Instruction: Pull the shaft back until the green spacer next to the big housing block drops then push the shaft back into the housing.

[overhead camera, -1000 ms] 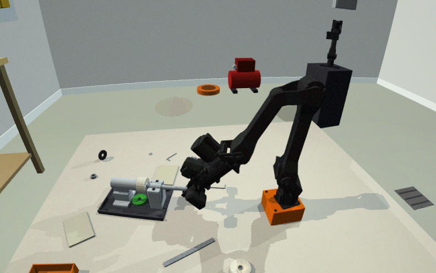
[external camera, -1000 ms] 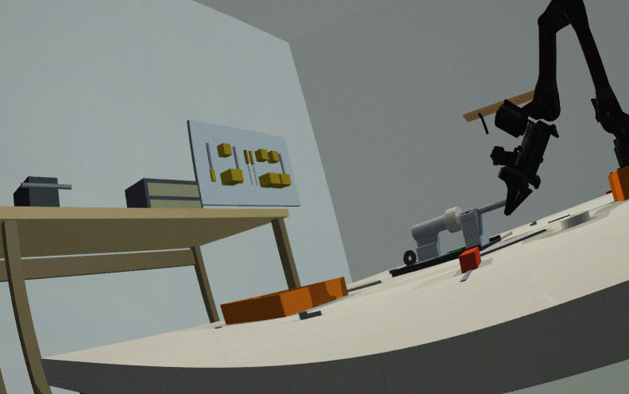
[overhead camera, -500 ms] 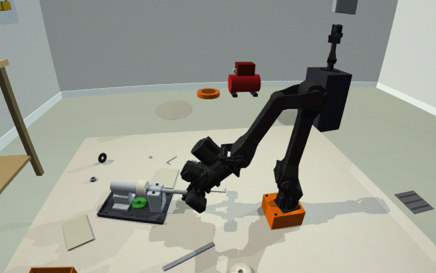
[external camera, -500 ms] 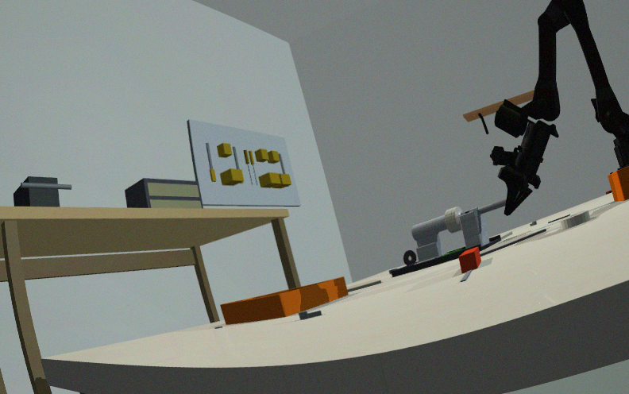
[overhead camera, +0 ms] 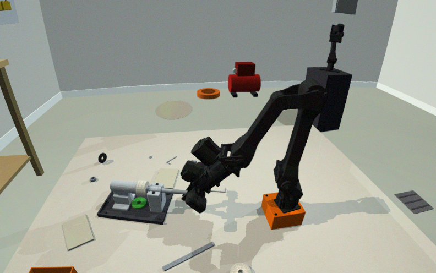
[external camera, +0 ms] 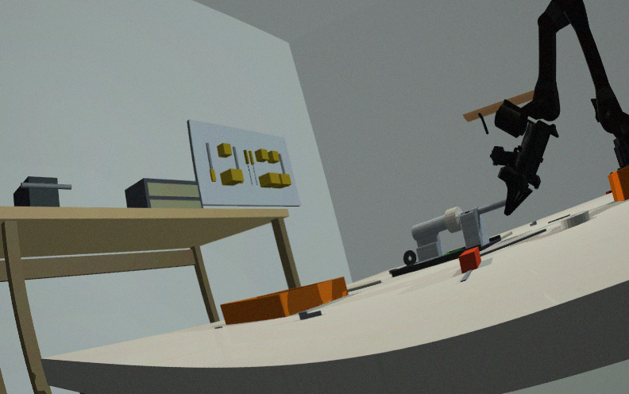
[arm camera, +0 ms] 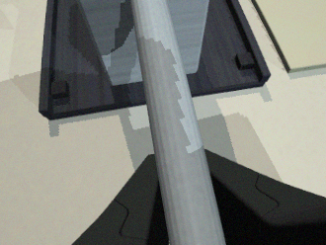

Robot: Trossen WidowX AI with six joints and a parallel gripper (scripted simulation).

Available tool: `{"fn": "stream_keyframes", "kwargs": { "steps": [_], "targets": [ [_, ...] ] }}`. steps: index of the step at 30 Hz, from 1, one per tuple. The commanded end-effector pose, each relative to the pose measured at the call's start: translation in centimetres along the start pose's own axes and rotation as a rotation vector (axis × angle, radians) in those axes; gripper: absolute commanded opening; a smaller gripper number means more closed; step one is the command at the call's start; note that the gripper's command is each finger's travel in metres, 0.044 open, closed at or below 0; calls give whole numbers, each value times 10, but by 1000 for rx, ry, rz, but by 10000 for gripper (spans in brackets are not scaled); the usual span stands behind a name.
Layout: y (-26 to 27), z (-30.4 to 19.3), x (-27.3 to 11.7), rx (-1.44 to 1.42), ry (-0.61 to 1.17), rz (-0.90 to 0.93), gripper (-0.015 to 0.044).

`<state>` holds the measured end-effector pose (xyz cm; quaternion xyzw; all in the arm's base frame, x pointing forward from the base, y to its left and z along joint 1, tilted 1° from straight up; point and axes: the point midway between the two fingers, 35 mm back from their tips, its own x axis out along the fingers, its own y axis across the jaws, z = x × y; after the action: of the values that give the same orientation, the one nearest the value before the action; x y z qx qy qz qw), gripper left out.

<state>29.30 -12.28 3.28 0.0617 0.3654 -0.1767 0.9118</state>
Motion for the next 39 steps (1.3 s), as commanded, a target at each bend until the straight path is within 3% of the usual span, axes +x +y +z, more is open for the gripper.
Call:
{"fn": "stream_keyframes", "kwargs": {
  "steps": [1,39],
  "targets": [
    [0,6,0,-2,-17,0,0],
    [0,3,-1,-2,-17,0,0]
  ]
}}
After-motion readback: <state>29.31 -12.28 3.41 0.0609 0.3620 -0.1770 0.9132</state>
